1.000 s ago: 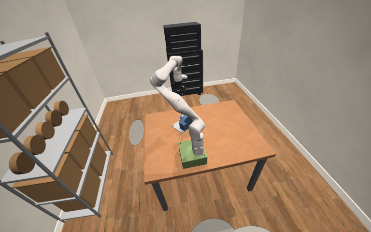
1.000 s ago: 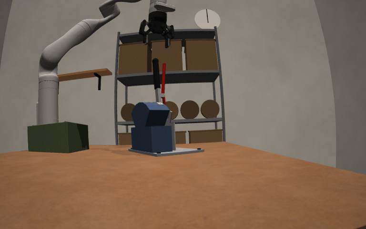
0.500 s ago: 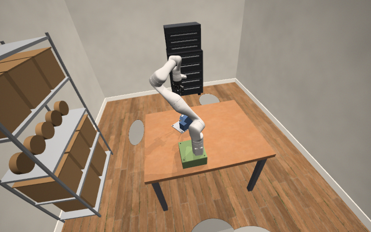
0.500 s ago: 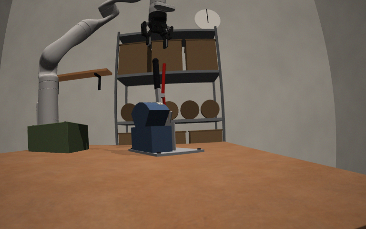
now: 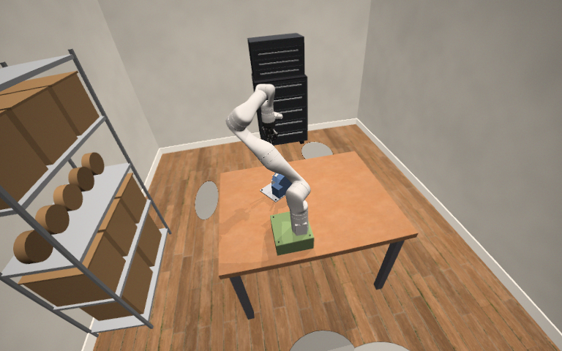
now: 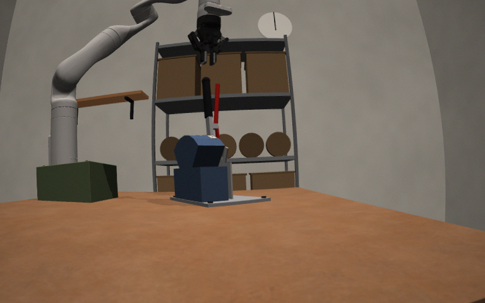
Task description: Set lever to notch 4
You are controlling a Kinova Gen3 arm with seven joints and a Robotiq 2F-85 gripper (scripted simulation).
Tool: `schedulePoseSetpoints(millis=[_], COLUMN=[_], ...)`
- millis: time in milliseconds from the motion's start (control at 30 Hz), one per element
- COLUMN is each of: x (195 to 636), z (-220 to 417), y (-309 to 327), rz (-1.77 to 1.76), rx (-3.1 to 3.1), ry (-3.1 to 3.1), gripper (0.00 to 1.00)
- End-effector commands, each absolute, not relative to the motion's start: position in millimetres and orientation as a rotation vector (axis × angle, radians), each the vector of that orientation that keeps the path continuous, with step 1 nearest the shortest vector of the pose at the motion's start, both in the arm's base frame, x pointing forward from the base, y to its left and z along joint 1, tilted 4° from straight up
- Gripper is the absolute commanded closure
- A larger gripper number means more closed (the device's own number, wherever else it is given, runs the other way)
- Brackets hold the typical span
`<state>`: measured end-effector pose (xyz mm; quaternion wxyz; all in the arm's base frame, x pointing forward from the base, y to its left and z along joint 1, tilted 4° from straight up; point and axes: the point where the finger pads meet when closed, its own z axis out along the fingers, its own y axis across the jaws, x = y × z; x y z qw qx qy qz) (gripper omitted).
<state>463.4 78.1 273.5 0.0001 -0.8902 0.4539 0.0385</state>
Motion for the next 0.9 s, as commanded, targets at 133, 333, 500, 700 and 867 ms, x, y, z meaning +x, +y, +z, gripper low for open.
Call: schedulePoseSetpoints(millis=[133, 333, 500, 700, 867], x=[466.1, 466.1, 466.1, 466.1, 466.1], z=[275.6, 275.6, 275.6, 275.6, 275.6], y=[79.7, 79.7, 79.7, 79.7, 79.7], rz=[0.107, 0.107, 0.107, 0.107, 0.107], rx=[-2.785, -2.785, -2.785, -2.785, -2.785], ry=[1.435, 1.435, 1.435, 1.435, 1.435], gripper=[1.0, 1.0, 1.0, 0.03, 0.03])
